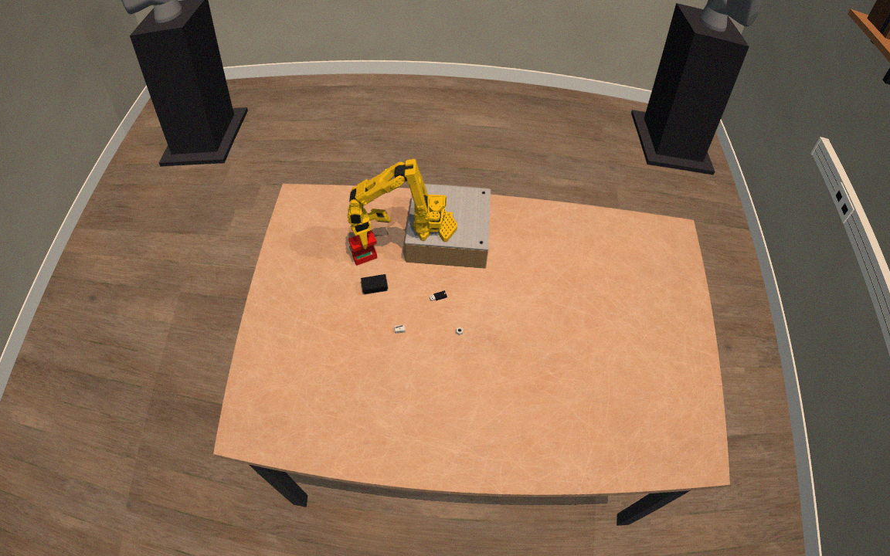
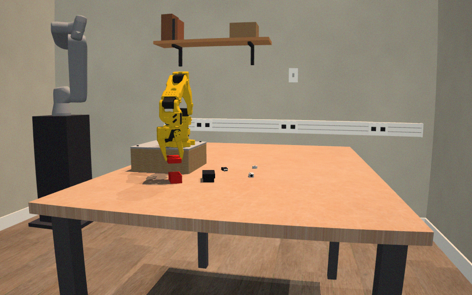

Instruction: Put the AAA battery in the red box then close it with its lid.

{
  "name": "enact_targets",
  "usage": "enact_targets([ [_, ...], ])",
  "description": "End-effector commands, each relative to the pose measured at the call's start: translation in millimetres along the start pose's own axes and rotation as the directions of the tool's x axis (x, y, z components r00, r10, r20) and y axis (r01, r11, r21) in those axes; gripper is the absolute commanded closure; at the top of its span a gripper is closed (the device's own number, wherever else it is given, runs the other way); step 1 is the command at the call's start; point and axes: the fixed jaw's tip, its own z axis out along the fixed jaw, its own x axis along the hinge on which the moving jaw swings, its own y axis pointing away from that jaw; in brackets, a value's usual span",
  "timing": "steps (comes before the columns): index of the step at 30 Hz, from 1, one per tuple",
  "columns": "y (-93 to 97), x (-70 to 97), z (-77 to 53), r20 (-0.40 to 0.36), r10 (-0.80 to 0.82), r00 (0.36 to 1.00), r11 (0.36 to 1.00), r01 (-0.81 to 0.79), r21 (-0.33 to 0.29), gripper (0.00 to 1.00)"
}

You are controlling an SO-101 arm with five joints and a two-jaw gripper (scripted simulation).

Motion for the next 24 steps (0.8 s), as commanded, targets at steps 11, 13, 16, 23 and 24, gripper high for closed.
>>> enact_targets([
  [11, -1.1, 2.4, -0.1, -0.006, -0.001, 1.0, 1.0, 0.001, -0.001, 0.79],
  [13, -1.3, 2.4, -0.1, -0.006, -0.001, 1.0, 1.0, 0.001, -0.001, 0.79],
  [16, -1.6, 2.5, -0.1, -0.006, -0.001, 1.0, 1.0, 0.001, -0.001, 0.79],
  [23, -3.1, 2.5, -0.1, -0.005, -0.001, 1.0, 1.0, 0.001, -0.001, 0.79],
  [24, -3.1, 2.5, -0.1, -0.005, -0.001, 1.0, 1.0, 0.001, -0.001, 0.79],
])
